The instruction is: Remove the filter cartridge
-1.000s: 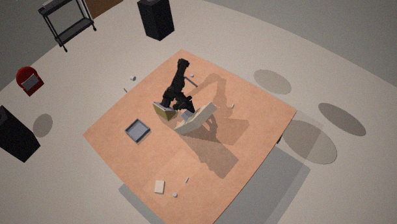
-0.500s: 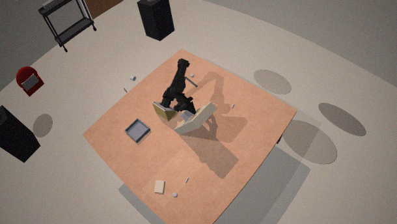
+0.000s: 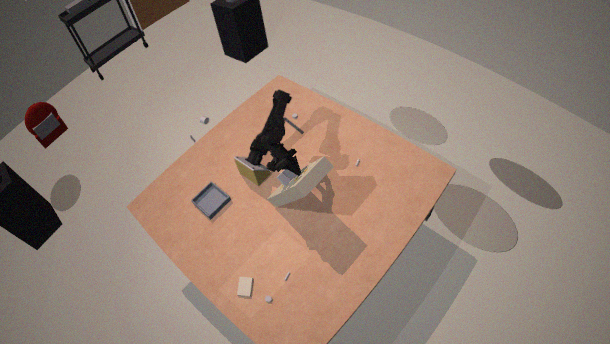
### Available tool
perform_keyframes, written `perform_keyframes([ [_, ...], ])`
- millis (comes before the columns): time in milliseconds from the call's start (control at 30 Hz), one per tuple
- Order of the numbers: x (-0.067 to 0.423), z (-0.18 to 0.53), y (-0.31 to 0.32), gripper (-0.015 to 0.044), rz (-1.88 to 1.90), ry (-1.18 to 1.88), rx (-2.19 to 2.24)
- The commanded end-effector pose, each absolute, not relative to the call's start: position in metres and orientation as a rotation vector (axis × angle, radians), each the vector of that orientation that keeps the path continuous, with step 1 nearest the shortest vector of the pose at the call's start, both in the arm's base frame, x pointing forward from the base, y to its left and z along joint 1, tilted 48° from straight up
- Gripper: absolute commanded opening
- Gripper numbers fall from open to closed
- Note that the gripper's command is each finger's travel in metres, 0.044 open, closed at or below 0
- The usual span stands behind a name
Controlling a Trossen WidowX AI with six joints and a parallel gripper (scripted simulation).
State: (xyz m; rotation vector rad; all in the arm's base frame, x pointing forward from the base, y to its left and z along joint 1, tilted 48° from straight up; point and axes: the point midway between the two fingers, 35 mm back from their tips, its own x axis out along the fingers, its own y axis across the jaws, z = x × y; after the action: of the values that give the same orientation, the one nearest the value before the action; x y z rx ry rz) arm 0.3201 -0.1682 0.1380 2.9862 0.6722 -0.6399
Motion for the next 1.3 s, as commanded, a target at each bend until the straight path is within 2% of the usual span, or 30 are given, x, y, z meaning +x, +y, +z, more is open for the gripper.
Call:
perform_keyframes([
  [0, 0.320, 0.138, -0.169, 0.0099, -0.645, 0.667, 2.988],
  [1267, 0.331, 0.132, -0.163, 0.0099, -0.644, 0.667, 2.988],
])
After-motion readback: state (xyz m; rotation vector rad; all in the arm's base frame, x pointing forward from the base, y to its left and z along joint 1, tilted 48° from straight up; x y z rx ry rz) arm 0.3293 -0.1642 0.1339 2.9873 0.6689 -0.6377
